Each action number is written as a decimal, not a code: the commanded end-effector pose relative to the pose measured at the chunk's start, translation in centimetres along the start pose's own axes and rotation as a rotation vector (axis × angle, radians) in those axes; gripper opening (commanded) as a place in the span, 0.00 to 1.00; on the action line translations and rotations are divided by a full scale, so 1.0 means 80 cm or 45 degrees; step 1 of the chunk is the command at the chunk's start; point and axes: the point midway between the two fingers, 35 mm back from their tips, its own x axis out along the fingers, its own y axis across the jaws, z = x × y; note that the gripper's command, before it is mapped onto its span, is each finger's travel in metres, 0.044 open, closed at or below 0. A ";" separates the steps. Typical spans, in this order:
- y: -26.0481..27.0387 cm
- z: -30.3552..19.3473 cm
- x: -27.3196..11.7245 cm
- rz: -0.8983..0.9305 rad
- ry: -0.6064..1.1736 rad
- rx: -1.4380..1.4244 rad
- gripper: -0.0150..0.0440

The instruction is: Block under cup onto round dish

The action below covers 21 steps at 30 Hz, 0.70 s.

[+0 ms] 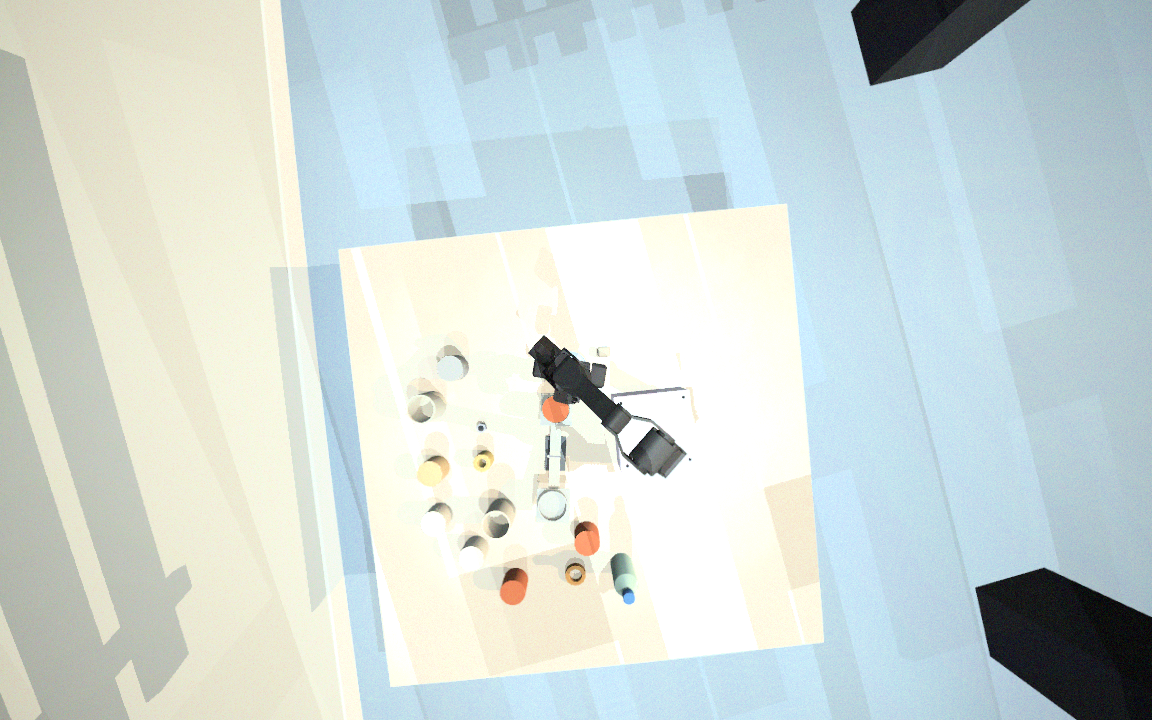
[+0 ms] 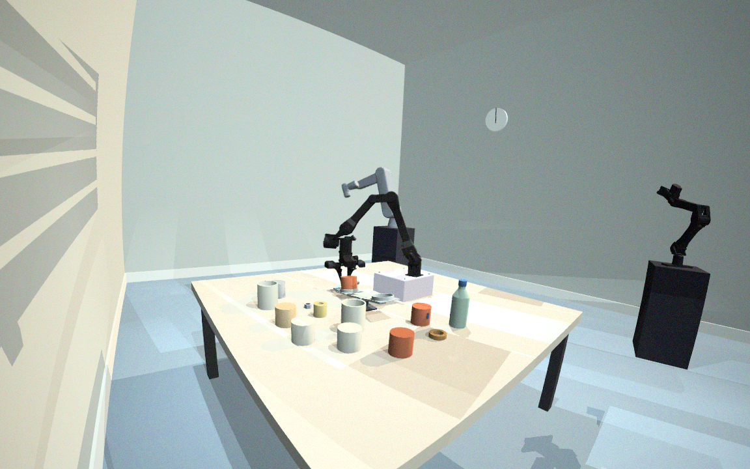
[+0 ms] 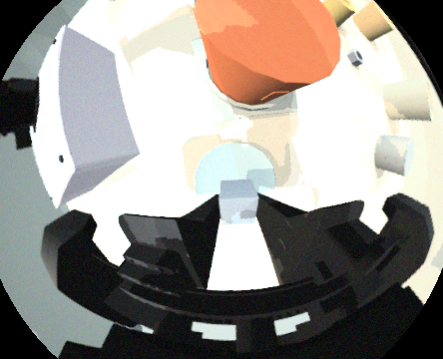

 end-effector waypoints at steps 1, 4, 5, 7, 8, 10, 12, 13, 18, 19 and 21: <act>0.000 0.001 0.005 -0.005 -0.002 -0.008 0.25; 0.000 0.001 0.009 -0.005 -0.002 -0.008 0.25; 0.000 0.001 0.011 -0.005 -0.002 -0.008 0.25; 0.000 0.001 0.015 -0.005 -0.002 -0.008 0.25; 0.000 0.001 0.017 -0.005 -0.002 -0.008 0.25; 0.000 0.001 0.021 -0.005 -0.002 -0.008 0.25; 0.000 0.001 0.025 -0.005 -0.002 -0.008 0.25; 0.000 0.001 0.027 -0.005 -0.002 -0.008 0.25; -0.003 -0.002 0.022 -0.011 0.007 0.000 0.34; -0.003 -0.002 0.022 -0.011 0.007 0.000 0.39; -0.003 -0.002 0.022 -0.011 0.007 0.000 0.48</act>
